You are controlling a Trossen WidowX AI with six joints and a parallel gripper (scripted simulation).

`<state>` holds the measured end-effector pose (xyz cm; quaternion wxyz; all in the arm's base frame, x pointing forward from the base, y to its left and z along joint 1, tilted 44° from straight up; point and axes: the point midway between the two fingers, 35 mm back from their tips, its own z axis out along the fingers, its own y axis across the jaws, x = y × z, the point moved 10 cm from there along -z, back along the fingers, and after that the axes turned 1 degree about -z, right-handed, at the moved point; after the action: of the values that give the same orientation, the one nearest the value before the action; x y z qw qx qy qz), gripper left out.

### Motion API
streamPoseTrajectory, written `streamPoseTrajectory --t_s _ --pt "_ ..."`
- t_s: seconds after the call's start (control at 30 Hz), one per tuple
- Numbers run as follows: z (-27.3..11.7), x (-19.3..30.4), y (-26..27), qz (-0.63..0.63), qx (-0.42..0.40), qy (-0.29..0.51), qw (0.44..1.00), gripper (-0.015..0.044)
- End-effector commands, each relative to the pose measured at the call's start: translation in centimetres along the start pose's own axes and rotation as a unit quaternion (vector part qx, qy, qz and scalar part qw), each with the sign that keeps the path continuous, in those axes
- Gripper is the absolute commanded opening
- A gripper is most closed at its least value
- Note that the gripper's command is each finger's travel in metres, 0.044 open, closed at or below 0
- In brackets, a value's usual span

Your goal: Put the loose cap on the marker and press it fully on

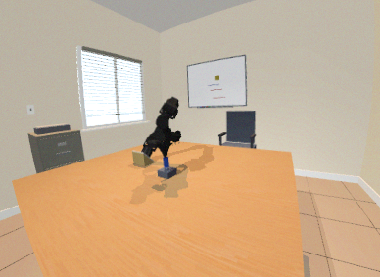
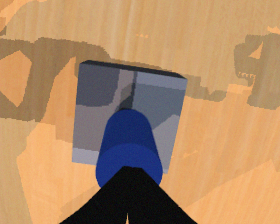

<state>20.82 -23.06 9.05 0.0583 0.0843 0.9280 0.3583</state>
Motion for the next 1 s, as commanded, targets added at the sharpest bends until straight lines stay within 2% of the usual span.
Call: streamPoseTrajectory --t_s 0.0,0.13,0.37,0.5,0.97 --pt "-0.1 0.0 0.0 -0.001 0.001 -0.001 1.0 0.0" --pt "-0.9 -0.1 0.0 0.002 0.002 -0.003 1.0 0.0" --pt "-8.8 0.4 0.2 0.03 0.012 -0.02 0.999 0.0" --pt "-9.0 0.5 0.2 0.031 0.012 -0.02 0.999 0.0" --pt "-9.0 0.5 0.2 0.031 0.012 -0.02 0.999 0.0368"
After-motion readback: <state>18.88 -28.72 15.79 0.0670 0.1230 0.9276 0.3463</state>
